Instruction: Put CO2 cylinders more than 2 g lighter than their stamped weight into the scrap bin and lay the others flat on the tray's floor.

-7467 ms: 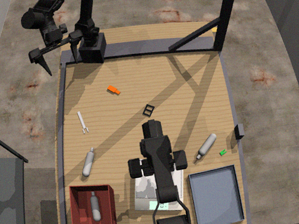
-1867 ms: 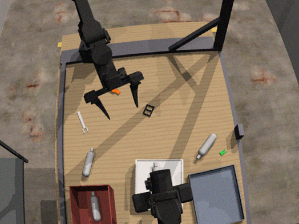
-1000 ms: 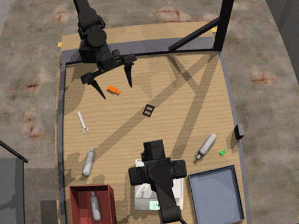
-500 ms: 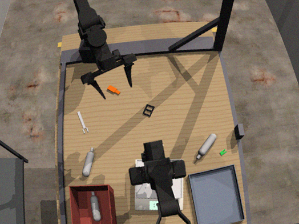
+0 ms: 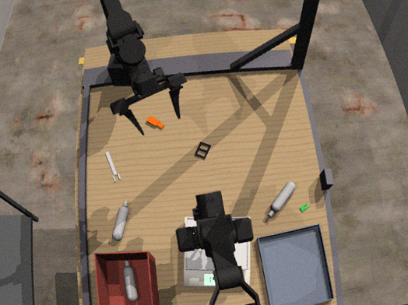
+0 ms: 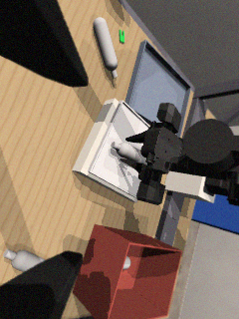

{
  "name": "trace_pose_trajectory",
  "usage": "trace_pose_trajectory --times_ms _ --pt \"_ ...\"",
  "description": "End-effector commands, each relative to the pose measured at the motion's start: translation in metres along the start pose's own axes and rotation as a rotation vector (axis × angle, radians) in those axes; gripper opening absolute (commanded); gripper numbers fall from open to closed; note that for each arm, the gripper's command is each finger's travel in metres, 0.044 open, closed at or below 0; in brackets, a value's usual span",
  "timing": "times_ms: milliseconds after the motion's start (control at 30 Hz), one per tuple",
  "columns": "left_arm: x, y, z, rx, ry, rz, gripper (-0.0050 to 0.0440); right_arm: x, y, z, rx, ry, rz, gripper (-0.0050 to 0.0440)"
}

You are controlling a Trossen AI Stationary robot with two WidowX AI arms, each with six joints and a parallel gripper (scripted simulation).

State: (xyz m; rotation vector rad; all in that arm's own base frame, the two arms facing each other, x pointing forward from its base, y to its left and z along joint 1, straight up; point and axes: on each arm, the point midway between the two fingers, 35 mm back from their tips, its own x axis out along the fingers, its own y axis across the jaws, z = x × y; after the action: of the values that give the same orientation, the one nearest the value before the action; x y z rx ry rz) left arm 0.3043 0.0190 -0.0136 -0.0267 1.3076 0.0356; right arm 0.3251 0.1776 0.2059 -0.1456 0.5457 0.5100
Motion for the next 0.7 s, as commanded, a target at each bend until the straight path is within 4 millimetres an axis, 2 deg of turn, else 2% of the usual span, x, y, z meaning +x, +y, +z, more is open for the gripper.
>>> trace_pose_trajectory --times_ms 0,167,200,433,600,667 --pt "-0.003 0.0 0.004 0.001 -0.017 0.0 0.0176 -0.004 0.001 0.007 -0.003 -0.022 0.001 0.044" --pt "-0.003 0.0 0.004 0.001 -0.017 0.0 0.0156 -0.004 0.001 0.007 -0.003 -0.022 0.001 0.044" --pt "-0.003 0.0 0.004 0.001 -0.017 0.0 0.0136 -0.004 0.001 0.007 -0.003 -0.022 0.001 0.044" --pt "-0.003 0.0 0.004 0.001 -0.017 0.0 0.0116 -0.004 0.001 0.007 -0.003 -0.022 0.001 0.044" --pt "-0.019 0.0 0.013 0.003 -0.037 -0.001 0.0 -0.004 0.001 0.007 -0.003 -0.022 0.001 0.044" --pt "-0.031 0.0 0.016 0.003 -0.037 -0.001 -0.0001 -0.004 0.001 0.007 -0.003 -0.022 0.001 0.044"
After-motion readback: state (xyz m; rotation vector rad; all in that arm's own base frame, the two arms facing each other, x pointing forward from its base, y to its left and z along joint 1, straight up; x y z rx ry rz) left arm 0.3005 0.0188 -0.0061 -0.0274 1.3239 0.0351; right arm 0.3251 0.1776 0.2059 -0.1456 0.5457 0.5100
